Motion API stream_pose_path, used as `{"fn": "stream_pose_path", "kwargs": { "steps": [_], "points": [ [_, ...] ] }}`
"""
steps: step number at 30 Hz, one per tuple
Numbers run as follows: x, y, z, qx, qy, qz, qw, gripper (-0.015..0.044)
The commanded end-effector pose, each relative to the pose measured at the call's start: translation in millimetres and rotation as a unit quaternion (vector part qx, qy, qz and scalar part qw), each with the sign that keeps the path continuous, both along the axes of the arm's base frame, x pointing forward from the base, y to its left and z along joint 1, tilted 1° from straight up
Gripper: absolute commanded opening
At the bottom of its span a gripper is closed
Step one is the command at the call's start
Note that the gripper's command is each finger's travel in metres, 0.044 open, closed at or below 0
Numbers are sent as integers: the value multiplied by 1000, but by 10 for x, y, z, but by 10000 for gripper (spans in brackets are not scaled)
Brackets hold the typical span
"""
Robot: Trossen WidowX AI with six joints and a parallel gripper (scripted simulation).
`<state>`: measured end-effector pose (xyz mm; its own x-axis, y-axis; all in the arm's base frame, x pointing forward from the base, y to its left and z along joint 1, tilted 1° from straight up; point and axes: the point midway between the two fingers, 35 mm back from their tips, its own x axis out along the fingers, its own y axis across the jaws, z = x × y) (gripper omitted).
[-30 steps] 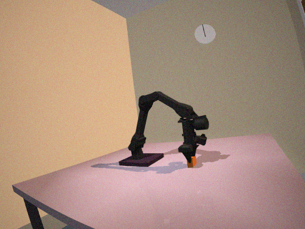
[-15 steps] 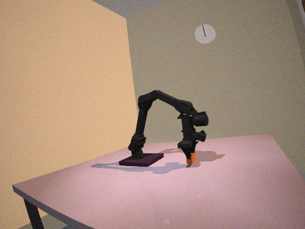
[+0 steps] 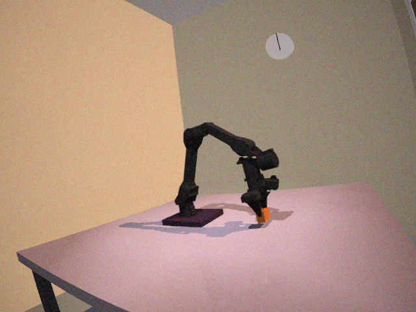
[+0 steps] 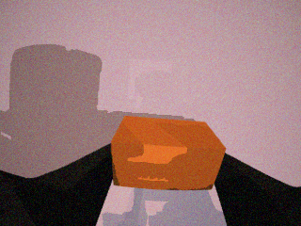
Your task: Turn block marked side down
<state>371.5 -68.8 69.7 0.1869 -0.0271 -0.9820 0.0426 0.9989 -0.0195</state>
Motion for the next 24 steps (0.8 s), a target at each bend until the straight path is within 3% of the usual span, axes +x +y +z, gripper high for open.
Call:
{"fn": "stream_pose_path", "kwargs": {
  "steps": [1, 24],
  "points": [
    [2, 4, -1, 1, -30, 2, 1000, 0],
    [-77, 12, -36, -9, -198, 9, 980, 0]
  ]
}}
